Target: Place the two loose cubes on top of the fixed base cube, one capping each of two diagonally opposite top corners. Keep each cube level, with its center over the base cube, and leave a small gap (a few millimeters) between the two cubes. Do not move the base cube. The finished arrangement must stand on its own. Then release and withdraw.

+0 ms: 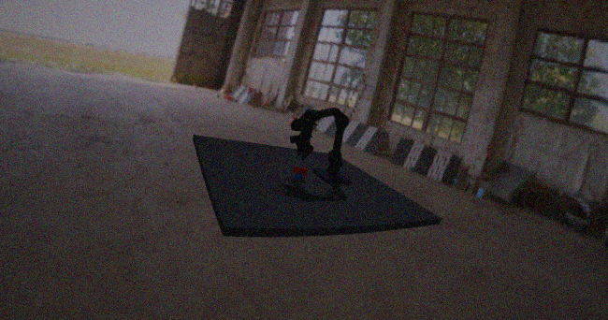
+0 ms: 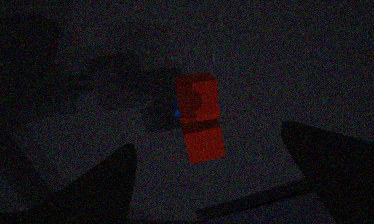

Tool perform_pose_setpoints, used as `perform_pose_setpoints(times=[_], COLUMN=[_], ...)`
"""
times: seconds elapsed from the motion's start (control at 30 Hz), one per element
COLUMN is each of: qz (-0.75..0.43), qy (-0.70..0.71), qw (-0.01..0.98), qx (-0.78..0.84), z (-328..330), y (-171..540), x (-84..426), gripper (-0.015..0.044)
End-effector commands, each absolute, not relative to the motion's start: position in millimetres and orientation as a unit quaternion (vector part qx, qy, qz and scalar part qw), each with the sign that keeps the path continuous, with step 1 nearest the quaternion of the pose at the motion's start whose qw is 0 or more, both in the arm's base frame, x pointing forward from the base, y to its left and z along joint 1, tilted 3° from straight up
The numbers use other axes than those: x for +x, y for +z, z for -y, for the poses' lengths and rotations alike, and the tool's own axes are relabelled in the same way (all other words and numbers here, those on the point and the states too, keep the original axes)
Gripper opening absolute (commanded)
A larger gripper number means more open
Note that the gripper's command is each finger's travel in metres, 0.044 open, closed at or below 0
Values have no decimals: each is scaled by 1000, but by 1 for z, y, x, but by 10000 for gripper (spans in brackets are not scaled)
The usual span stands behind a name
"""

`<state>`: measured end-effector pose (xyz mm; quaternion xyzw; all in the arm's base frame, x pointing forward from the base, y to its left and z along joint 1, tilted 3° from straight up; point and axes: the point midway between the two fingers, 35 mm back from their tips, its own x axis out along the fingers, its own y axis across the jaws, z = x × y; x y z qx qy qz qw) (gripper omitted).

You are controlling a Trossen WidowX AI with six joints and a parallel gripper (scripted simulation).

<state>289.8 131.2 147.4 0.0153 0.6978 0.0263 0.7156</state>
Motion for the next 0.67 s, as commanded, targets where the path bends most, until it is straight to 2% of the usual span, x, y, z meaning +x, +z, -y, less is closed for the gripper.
perform_pose_setpoints(times=[0.0, 0.3, 0.63], qz=[-698, -701, -701], qy=[26, 30, 30], qw=[715, 712, 712], qx=[16, 19, 19], z=[-140, -233, -234], y=[148, 155, 155], x=[285, 202, 200], gripper=[400, 400, 400])
